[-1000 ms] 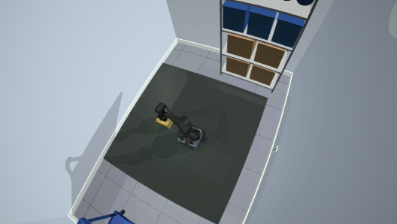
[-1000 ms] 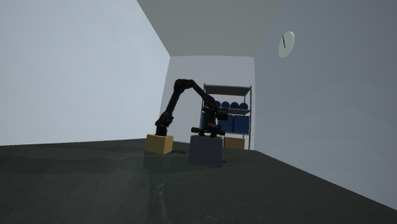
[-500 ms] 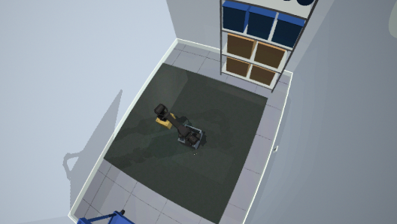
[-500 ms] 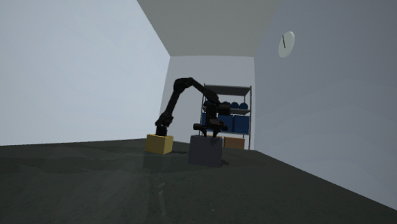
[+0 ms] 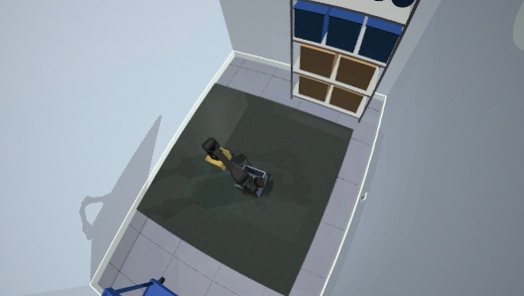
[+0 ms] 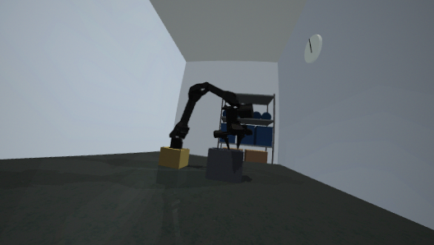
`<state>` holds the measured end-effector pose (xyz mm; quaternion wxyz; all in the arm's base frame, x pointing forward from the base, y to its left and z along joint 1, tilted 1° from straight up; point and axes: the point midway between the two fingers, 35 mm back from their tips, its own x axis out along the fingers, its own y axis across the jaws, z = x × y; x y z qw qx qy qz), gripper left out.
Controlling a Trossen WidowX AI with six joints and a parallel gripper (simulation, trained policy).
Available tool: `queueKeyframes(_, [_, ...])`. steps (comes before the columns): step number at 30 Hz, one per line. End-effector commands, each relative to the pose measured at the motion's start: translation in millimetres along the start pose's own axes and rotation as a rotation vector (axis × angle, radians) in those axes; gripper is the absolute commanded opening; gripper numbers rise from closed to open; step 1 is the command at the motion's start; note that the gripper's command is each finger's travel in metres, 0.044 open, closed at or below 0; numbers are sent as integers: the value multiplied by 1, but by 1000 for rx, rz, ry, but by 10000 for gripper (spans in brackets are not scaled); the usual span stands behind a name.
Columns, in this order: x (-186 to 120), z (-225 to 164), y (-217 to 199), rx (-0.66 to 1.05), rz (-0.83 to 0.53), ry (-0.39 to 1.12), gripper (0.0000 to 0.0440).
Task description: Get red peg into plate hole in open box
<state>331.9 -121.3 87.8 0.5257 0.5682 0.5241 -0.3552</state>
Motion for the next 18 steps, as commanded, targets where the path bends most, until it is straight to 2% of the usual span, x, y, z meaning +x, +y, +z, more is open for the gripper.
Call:
queueKeyframes(1, [-10,4,6,-8,34,2,213])
queueKeyframes(10, [-42,15,25,-39,141,-13,217])
queueKeyframes(18, [-90,17,46,-111,268,-35,207])
